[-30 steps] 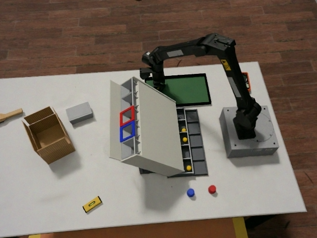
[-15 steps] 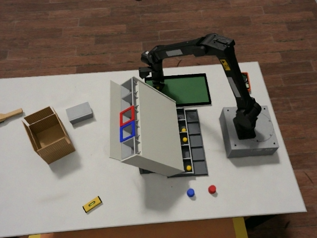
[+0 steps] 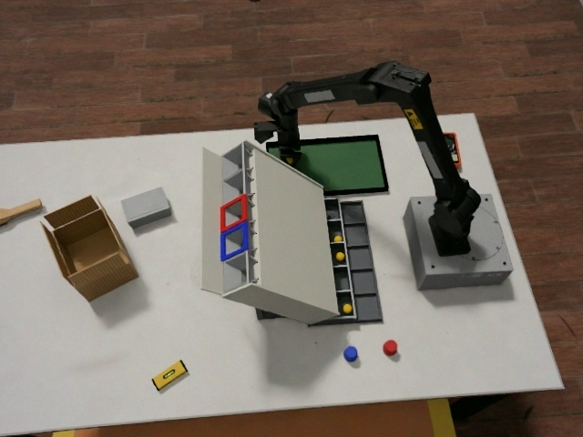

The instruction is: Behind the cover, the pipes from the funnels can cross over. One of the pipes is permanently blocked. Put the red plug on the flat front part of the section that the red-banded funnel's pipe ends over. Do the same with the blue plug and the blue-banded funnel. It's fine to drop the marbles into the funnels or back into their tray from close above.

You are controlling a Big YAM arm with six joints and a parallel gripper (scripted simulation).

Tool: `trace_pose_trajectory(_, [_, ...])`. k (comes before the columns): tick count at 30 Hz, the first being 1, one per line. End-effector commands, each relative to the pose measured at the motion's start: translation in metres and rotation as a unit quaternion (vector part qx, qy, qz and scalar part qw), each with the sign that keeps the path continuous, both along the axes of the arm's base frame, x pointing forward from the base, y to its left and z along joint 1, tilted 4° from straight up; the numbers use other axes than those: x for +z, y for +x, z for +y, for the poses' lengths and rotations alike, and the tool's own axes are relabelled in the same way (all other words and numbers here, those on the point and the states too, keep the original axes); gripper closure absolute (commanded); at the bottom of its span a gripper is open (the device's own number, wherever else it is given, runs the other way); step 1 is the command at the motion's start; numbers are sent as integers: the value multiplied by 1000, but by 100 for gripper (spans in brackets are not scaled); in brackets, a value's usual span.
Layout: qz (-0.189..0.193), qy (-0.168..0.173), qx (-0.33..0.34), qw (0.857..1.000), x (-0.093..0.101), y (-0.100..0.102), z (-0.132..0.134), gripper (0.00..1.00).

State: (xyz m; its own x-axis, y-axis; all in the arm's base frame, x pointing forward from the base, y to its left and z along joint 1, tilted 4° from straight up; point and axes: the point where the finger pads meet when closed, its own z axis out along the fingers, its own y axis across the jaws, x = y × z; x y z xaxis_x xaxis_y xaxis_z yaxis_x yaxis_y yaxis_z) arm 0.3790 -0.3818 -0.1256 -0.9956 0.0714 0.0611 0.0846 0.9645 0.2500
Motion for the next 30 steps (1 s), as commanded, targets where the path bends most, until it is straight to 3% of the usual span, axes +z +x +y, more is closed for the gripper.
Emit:
trace_pose_trajectory(1, [-6, -7, 0, 1000, -2, 16, -10, 20])
trace_pose_trajectory(26, [-6, -6, 1, 1000, -2, 18, -12, 20])
trace_pose_trajectory(27, [-5, -5, 0, 1000, 4, 5, -5, 100])
trace_pose_trajectory(30, [-5, -5, 0, 1000, 4, 5, -5, 100])
